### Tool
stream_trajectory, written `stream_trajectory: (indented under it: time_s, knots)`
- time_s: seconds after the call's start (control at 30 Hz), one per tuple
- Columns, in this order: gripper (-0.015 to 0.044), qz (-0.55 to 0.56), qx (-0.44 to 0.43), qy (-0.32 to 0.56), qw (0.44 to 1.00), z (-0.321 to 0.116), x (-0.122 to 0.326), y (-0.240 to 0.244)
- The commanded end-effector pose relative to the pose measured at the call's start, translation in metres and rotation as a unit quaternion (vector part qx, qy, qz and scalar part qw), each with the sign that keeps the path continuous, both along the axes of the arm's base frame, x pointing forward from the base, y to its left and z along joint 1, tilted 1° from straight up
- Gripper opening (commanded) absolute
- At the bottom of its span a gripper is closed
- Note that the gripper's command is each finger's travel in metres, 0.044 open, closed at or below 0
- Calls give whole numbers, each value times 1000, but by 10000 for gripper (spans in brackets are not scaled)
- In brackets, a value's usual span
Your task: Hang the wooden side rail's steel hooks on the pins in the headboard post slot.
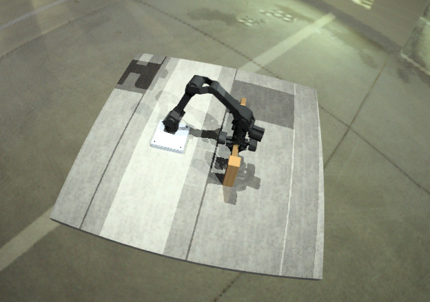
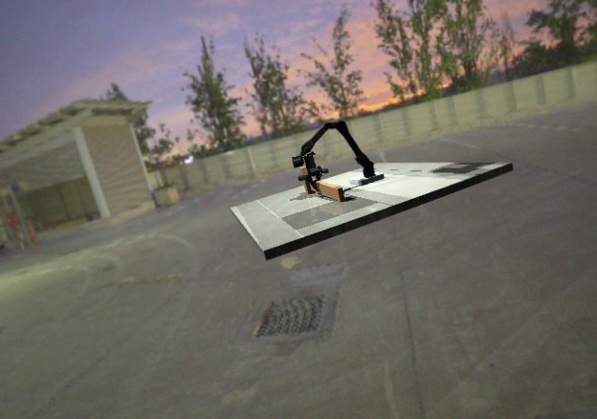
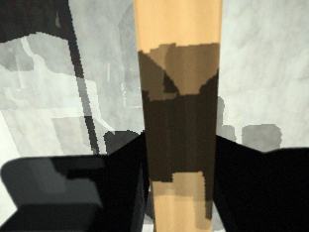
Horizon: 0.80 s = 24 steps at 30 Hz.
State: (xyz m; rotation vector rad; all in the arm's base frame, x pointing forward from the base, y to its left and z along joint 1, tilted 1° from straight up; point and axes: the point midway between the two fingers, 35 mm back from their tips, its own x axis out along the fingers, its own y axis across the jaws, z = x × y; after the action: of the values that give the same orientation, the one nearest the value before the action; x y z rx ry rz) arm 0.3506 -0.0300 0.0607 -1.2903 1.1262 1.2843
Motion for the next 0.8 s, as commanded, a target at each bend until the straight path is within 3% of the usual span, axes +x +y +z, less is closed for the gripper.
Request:
stream_trajectory:
  time_s: [0.0,0.77]
  knots:
    - [0,1,-2,-4,1000,3,0,-2]
    - [0,1,-2,-4,1000,5,2,-3]
